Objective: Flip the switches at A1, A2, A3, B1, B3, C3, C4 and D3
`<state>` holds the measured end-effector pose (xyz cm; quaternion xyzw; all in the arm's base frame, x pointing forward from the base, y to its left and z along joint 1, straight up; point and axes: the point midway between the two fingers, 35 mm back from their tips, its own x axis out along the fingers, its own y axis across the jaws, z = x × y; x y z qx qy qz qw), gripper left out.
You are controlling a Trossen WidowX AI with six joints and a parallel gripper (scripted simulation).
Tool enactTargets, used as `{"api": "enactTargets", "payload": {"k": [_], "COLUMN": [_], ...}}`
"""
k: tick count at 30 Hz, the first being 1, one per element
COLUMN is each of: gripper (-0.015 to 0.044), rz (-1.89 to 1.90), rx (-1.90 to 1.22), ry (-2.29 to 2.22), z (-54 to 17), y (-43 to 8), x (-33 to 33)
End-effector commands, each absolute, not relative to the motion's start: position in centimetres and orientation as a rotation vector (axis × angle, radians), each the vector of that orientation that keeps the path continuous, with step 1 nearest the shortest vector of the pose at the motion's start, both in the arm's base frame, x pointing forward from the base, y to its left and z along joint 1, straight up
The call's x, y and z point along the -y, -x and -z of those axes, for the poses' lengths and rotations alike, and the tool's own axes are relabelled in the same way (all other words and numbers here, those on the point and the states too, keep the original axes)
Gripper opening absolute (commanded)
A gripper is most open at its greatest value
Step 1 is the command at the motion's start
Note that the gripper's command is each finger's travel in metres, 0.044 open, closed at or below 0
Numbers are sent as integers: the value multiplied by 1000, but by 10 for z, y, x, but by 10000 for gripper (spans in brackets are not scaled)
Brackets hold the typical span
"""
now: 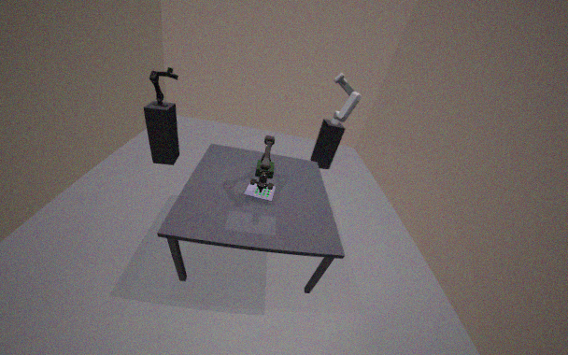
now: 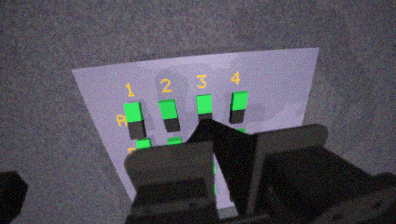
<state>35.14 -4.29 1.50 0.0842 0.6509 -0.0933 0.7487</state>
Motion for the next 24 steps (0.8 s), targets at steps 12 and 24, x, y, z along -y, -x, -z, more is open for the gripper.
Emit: {"api": "enactTargets", "payload": {"k": [12,24], "gripper": [0,0], "rz": [205,197], "rx": [-1428,-1449], "ry": [-186,-186], "z": [-40,-75], "y": [-351,-332], "x": [43,-12]}}
